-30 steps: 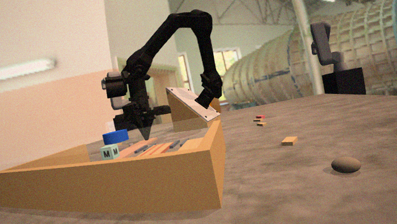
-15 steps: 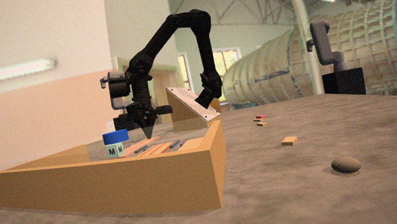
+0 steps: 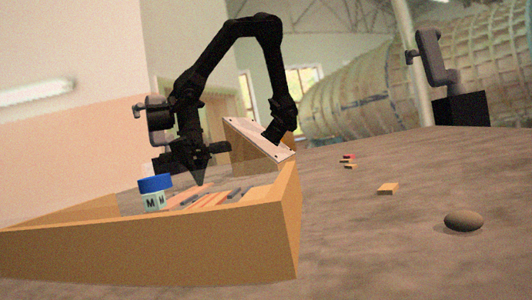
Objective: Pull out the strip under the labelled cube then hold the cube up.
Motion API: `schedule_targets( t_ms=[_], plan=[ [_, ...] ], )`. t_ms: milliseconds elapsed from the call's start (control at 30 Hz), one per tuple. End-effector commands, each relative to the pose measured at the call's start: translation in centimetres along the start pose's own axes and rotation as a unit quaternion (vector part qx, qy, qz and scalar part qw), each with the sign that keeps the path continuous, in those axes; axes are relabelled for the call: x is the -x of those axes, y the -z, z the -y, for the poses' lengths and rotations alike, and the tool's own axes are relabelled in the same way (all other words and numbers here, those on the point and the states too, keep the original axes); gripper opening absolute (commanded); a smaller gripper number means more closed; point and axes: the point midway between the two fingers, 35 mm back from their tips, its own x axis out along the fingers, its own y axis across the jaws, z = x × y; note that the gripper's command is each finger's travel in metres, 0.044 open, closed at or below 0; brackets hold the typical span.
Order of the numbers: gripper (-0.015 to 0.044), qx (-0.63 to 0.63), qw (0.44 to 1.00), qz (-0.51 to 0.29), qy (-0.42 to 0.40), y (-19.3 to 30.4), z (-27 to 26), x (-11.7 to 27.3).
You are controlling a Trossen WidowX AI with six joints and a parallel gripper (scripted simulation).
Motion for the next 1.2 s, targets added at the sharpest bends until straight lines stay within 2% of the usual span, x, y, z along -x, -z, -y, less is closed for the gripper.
schedule_targets(
  t_ms=[0,167,300,867,1167],
  plan=[
    [0.0000,0.001,1.000,-0.013,-0.005,0.6,-0.5,-0.5],
    [0.0000,0.001,1.000,-0.013,-0.003,-0.2,0.1,4.1],
    [0.0000,0.001,1.000,-0.013,-0.004,-0.2,0.1,4.3],
    [0.0440,0.031,0.999,-0.012,-0.004,-7.9,0.3,5.4],
    [0.0440,0.031,0.999,-0.011,-0.005,-12.1,0.2,6.1]
  ],
)
